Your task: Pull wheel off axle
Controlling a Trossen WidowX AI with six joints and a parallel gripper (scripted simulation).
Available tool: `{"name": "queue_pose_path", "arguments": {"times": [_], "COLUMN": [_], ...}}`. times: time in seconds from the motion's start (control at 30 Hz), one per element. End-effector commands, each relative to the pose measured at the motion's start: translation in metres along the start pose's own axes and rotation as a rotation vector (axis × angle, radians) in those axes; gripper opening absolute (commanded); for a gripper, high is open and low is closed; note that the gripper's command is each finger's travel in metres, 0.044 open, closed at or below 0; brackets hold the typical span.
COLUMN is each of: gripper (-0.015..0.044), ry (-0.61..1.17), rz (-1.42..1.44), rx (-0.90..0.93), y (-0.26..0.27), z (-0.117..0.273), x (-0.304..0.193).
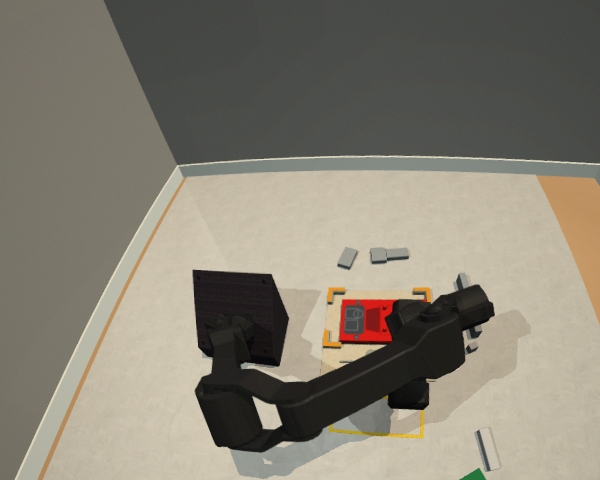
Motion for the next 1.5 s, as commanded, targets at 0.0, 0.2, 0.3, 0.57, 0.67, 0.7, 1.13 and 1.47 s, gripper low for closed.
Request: {"name": "queue_pose_path", "arguments": {"times": [0.0, 0.2, 0.3, 0.57, 0.67, 0.7, 1.13, 1.47], "gripper": [0.0, 0.0, 0.0, 0.0, 0.0, 0.0, 0.0, 0.0], "ry": [0.011, 0.006, 0.003, -0.004, -0.006, -0.006, -0.006, -0.007], "rz": [0.005, 0.006, 0.007, 0.009, 0.01, 0.01, 0.01, 0.009], "rx": [0.006, 0.002, -0.001, -0.01, -0.013, -0.013, -0.012, -0.012], "y": [-0.011, -0.029, -0.038, -0.062, -0.068, -0.068, -0.068, -0.069], "z": [-0.001, 0.001, 0.002, 0.005, 0.005, 0.005, -0.023, -0.075], "x": [-0.008, -0.017, -0.022, -0.037, -0.041, -0.042, -0.04, -0.039]}}
Point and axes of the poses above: the point midway between the two fingers, 35 mm back from their tips, its own z axis back along the fingers, its own y axis across the jaws, x = y × z, the point moved 7 cm from there along z, back along the fingers, and after that the axes turned 1 degree about z, right-handed, at the moved point
